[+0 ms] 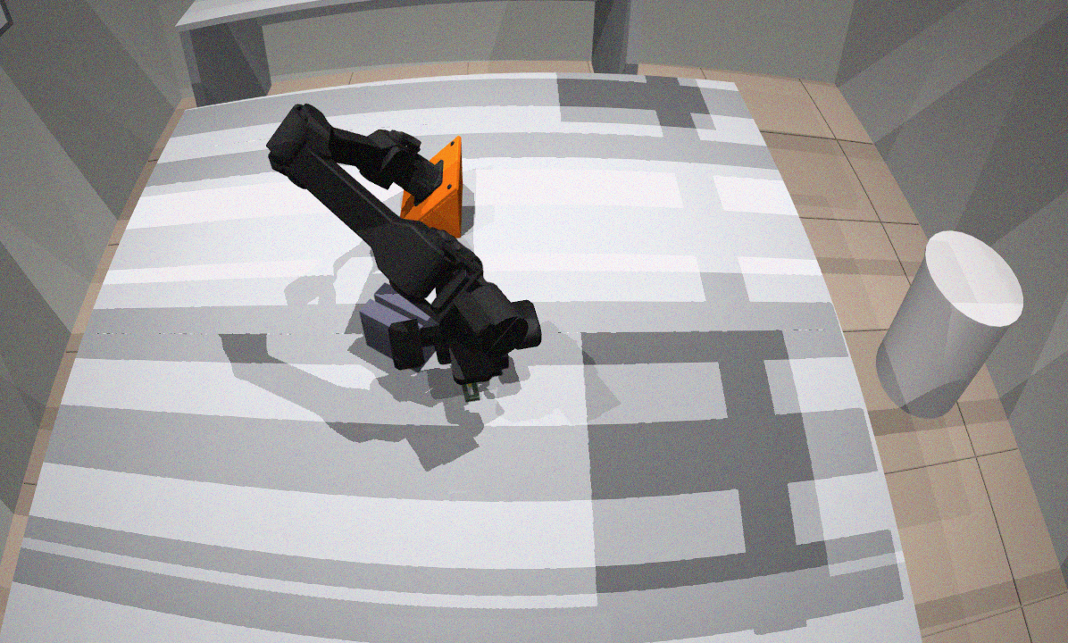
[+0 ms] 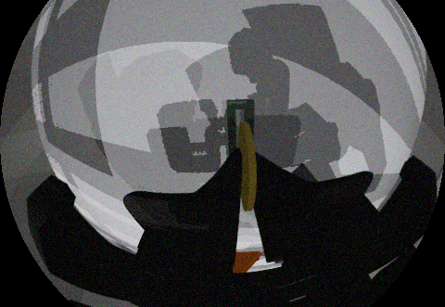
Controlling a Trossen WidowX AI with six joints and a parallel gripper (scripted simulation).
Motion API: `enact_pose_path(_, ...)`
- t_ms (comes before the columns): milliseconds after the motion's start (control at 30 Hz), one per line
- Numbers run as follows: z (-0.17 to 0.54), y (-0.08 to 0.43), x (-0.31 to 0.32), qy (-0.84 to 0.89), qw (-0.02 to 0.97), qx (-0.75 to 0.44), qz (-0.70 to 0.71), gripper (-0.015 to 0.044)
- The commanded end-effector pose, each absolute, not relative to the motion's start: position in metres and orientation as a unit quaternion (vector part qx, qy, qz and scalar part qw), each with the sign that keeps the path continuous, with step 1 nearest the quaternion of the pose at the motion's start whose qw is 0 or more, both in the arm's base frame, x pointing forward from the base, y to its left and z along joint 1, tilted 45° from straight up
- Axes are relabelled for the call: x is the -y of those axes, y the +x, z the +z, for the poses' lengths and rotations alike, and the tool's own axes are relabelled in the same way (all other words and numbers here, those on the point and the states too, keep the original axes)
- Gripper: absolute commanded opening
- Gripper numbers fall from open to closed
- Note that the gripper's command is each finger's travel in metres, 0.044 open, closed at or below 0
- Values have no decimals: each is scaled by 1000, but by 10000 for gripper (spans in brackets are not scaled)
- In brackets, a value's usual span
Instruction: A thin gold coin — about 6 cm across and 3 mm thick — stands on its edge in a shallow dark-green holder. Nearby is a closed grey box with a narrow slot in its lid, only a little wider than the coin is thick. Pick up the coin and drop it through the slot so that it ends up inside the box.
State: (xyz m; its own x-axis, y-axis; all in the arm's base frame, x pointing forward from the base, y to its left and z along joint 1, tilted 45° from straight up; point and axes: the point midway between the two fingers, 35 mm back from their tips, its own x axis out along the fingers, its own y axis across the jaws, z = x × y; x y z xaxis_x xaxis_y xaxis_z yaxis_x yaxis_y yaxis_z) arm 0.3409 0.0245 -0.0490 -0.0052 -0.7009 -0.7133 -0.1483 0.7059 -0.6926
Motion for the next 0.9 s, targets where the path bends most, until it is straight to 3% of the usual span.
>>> enact_pose_path(0,-49,341,-24,-317,631,-673,-218,0)
enact_pose_path(867,-7,345,-69,-316,632,-674,-216,0)
